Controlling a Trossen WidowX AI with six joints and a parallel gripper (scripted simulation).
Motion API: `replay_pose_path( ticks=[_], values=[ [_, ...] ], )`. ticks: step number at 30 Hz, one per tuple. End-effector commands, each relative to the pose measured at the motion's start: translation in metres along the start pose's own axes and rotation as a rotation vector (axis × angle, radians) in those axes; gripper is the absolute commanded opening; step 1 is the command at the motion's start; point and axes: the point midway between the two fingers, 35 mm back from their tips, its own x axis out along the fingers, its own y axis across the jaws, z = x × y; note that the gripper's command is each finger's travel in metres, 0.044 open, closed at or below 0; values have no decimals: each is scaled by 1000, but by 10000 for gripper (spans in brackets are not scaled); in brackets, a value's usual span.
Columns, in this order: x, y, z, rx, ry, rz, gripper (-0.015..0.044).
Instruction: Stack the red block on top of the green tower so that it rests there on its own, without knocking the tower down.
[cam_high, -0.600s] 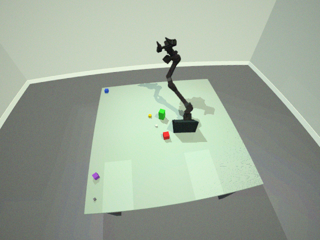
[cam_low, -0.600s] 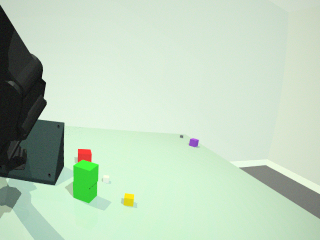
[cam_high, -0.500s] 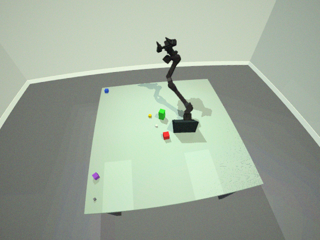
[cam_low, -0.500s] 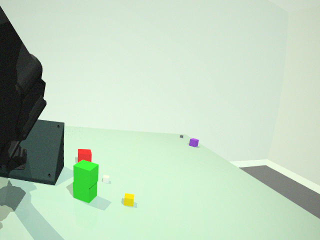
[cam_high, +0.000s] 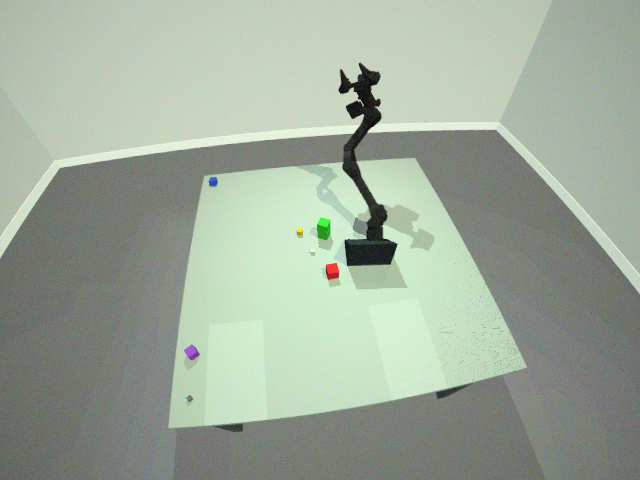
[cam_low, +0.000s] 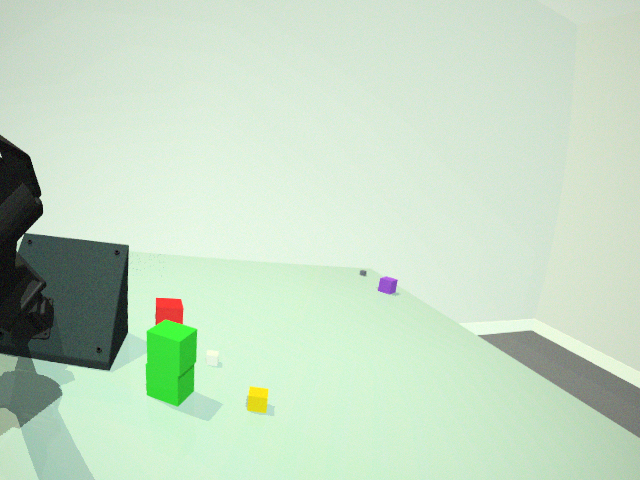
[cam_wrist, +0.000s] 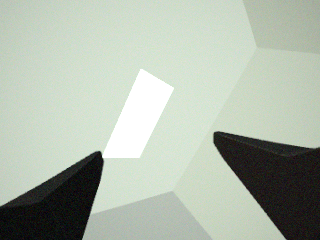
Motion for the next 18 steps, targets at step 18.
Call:
replay_pose_path(
  ticks=[18],
  values=[
    [-8, 161, -11, -261, -133, 116, 440]
  ],
)
